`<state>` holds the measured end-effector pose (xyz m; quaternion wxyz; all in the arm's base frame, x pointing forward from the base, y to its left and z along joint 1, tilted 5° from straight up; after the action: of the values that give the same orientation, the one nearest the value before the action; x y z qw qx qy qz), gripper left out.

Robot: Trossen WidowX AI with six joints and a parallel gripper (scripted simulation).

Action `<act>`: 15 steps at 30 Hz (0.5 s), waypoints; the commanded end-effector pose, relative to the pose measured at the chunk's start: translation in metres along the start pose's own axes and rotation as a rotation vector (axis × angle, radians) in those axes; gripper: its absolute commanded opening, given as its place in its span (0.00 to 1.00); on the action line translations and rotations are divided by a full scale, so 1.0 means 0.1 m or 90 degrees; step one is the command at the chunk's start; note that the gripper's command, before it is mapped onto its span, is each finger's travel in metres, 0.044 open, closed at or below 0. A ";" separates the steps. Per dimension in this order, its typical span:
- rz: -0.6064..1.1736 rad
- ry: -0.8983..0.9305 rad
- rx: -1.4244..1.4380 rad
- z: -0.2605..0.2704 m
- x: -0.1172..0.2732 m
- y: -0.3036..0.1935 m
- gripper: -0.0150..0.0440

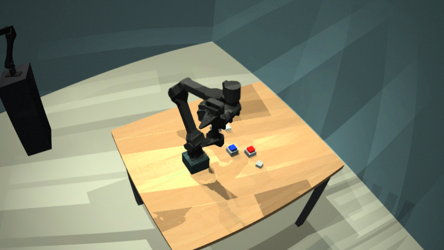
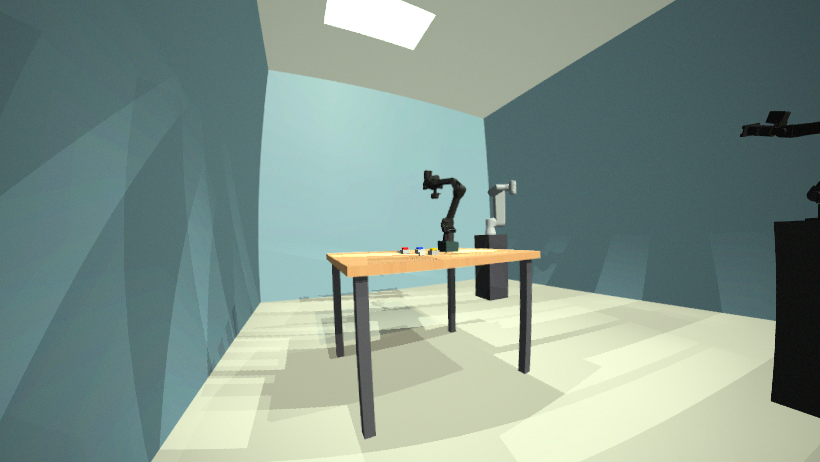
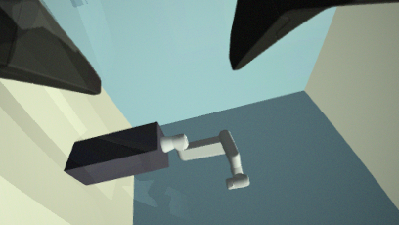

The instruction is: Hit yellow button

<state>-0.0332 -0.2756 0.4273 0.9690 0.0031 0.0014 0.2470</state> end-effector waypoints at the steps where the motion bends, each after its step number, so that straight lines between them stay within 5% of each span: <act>1: 0.005 0.000 0.003 -0.01 0.01 -0.01 0.93; 9: 0.267 0.003 0.172 -0.31 0.59 -0.63 0.93; 15: 0.544 0.043 0.384 -0.73 1.54 -1.09 0.93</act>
<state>0.1035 -0.3049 0.3762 0.8174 0.2071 0.0671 0.5334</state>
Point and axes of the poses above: the point midway between the two fingers, 35 mm back from their tips, its own x axis back along the fingers, its own z axis across the jaws, y = z × x, the point moved 2 cm from there along x, back along the fingers, and after that the axes turned 1 degree about x, right-handed, at the moved point
